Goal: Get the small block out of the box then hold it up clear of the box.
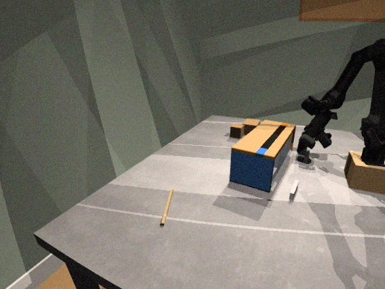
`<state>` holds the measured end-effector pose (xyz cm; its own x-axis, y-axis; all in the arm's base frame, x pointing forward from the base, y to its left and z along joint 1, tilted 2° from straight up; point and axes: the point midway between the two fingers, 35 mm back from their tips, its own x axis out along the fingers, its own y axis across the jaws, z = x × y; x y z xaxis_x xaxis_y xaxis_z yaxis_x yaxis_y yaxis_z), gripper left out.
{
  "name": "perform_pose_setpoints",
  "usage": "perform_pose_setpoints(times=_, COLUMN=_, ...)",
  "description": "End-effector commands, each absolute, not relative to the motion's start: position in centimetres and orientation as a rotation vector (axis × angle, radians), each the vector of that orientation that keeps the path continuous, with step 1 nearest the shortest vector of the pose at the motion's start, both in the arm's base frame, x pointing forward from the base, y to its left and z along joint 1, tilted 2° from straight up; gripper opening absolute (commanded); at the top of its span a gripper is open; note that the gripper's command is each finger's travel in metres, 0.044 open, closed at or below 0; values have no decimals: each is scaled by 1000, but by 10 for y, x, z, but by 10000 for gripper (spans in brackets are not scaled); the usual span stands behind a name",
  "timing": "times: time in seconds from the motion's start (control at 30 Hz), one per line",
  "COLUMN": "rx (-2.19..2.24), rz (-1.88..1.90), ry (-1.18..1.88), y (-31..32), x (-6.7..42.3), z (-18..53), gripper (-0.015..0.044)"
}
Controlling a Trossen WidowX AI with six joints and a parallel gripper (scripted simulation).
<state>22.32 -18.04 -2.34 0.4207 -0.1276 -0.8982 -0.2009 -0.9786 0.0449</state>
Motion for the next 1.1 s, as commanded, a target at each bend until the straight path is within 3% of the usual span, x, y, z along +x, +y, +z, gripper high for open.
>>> perform_pose_setpoints(times=0.0, rx=-2595, rz=1624, ry=309, y=-183, x=225, z=-6, gripper=0)
perform_pose_setpoints(times=0.43, rx=-2571, rz=1616, ry=326, y=-178, x=222, z=29, gripper=0)
perform_pose_setpoints(times=1.07, rx=-2427, rz=1414, ry=711, y=-153, x=214, z=109, gripper=0)
